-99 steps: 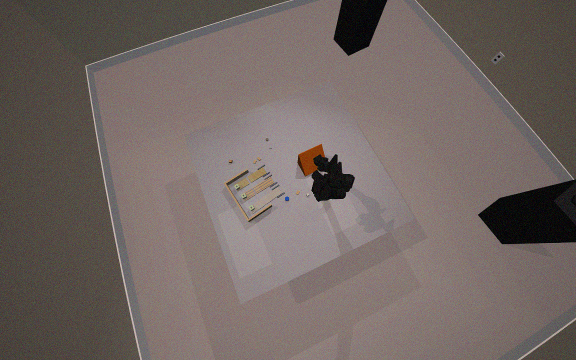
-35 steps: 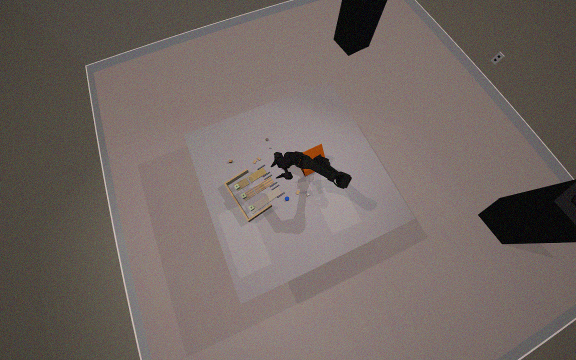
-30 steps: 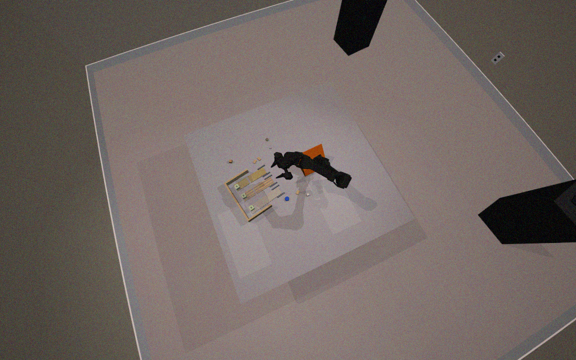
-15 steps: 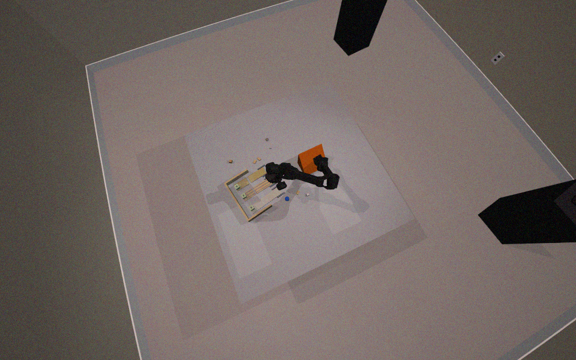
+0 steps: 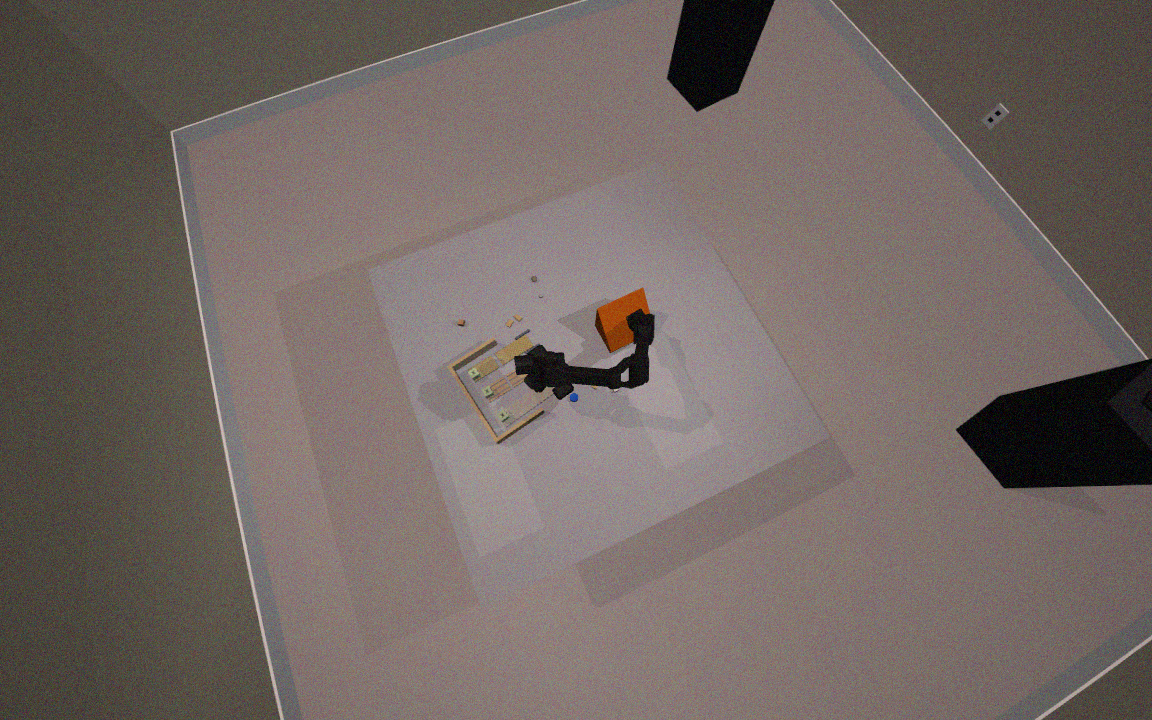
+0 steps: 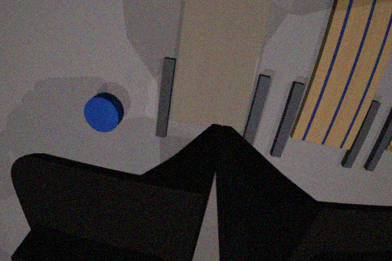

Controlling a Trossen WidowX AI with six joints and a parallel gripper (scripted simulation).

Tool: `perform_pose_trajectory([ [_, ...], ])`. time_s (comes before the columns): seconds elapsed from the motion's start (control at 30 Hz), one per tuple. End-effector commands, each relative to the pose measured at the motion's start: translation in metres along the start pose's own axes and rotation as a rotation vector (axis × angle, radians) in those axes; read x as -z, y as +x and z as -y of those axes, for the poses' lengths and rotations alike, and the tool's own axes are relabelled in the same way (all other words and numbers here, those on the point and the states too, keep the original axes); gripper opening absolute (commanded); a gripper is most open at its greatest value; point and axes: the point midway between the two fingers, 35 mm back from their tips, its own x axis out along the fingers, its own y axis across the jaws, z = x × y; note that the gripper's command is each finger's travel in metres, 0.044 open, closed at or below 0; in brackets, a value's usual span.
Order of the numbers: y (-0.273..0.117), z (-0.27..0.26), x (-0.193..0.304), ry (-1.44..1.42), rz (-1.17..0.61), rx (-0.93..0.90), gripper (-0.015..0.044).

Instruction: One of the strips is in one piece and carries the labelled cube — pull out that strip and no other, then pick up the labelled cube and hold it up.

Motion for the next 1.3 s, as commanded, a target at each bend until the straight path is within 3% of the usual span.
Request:
perform_pose_trajectory([
  [0.0,0.001,-0.001,0.001,-0.001,-0.026,-0.002,0.0],
  [1.27,0.06,-0.003,0.003,-0.002,-0.026,-0.003,0.0],
])
